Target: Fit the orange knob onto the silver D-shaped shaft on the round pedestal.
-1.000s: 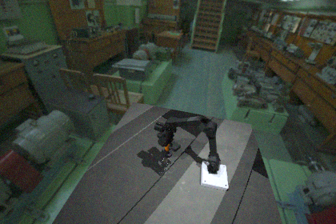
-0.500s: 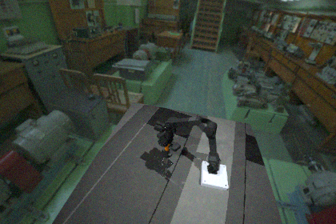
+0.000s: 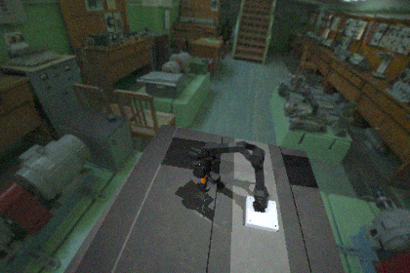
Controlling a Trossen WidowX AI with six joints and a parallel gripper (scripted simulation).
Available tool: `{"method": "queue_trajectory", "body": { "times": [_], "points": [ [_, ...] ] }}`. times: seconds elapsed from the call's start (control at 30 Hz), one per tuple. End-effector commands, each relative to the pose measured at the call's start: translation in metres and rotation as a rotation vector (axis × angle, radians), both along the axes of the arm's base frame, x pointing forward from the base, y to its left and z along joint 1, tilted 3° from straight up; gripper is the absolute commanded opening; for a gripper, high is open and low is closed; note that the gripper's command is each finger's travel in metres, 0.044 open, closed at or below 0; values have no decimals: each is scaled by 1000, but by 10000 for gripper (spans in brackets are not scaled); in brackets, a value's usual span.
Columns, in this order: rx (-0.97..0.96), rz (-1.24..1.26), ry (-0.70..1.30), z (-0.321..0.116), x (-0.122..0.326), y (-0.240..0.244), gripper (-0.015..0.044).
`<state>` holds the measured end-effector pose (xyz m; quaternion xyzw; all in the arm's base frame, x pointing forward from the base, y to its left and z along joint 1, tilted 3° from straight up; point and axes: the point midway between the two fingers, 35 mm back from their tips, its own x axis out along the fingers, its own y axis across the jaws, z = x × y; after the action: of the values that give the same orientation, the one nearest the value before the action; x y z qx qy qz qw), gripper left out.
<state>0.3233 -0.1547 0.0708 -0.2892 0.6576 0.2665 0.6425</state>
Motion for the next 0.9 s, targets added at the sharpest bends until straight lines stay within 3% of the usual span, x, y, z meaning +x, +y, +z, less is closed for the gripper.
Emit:
{"method": "queue_trajectory", "body": {
  "times": [0.0, 0.87],
  "points": [
    [-2, 8, 0, -1, -1, 0, 0],
    [-1, 61, 2, -3, -1, 0, 0]
  ]
}}
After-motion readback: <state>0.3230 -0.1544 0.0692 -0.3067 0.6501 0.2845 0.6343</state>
